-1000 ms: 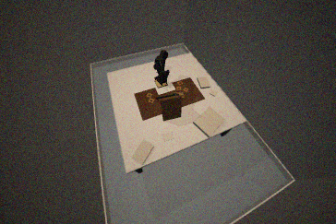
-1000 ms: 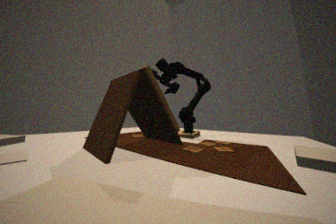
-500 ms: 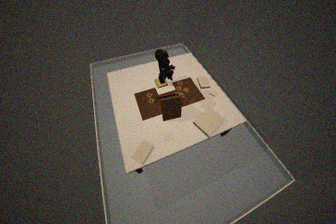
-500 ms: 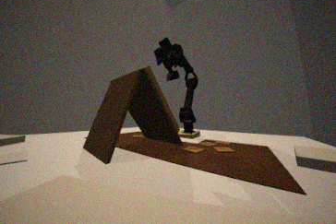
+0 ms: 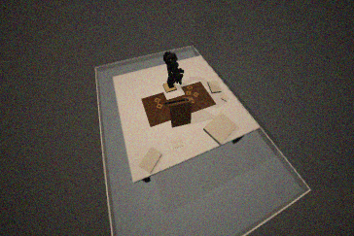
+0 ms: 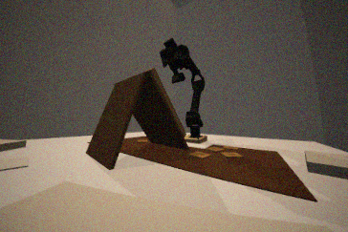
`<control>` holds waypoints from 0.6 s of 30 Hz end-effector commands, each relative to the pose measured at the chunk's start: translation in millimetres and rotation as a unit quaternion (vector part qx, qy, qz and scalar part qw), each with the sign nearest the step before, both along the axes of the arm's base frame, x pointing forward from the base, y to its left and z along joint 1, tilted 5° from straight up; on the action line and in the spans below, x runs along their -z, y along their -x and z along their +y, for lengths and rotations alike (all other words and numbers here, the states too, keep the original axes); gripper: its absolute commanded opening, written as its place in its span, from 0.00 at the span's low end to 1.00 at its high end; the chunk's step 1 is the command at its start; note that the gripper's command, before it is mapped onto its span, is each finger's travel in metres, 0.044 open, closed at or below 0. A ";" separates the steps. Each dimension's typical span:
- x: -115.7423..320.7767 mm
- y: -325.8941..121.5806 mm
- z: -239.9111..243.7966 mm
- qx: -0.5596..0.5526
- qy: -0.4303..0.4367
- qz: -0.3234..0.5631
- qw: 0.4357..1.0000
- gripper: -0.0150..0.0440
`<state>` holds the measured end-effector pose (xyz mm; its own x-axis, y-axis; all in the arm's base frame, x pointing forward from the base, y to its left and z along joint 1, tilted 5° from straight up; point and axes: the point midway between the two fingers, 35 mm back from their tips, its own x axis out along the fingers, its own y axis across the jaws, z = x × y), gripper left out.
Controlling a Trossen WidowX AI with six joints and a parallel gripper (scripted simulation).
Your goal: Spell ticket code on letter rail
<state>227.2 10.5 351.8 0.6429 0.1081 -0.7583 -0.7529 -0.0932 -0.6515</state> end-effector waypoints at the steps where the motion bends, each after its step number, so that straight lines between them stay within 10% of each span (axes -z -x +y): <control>1: -5.0 6.5 -16.4 0.000 0.003 0.000 1.000 1.00; 13: -7.6 10.3 -24.3 0.001 0.003 -0.001 1.000 1.00; 18: 13.3 -0.6 -46.9 0.043 0.002 0.025 0.999 0.83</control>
